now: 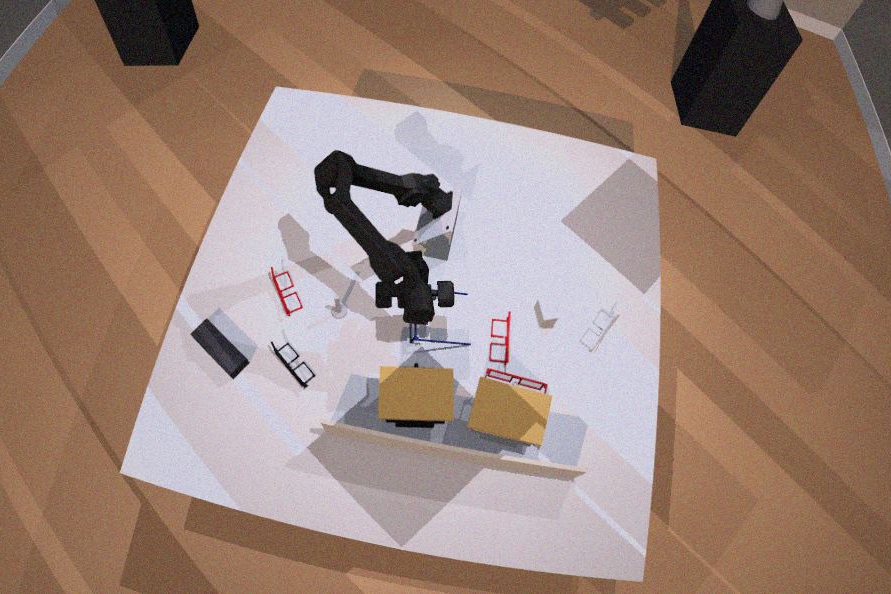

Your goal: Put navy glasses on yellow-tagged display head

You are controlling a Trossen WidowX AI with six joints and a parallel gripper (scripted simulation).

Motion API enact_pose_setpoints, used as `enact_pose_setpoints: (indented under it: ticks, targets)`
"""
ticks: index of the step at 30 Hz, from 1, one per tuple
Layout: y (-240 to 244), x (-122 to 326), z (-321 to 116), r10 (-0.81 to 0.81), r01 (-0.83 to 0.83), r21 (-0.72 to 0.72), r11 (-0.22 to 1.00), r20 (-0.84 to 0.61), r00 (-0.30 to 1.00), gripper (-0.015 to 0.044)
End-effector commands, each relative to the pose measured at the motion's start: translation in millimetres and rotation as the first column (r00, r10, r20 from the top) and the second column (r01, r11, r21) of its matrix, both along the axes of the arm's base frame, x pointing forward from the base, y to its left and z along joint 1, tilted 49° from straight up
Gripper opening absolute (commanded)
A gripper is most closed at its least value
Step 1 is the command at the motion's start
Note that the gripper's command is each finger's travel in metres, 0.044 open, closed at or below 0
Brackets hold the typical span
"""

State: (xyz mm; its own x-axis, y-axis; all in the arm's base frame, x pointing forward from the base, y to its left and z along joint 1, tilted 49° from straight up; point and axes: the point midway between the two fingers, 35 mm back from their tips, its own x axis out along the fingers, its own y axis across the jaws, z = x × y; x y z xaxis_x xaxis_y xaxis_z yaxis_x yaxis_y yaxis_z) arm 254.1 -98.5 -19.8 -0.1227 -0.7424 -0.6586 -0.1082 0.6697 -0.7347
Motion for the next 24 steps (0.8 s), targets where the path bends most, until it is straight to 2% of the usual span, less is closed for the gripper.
enact_pose_setpoints:
  ticks: [1, 4, 10, 24]
  targets:
    - [1, 0, 0, 0.000, 0.000, 0.000, 1.000, 0.002, 1.000, 0.0020]
    - [1, 0, 0, 0.000, 0.000, 0.000, 1.000, 0.002, 1.000, 0.0000]
    - [5, 2, 3, 0.001, -0.001, 0.002, 1.000, 0.002, 1.000, 0.0000]
    - [68, 14, 54, 0.005, -0.005, 0.004, 1.000, -0.003, 1.000, 0.0000]
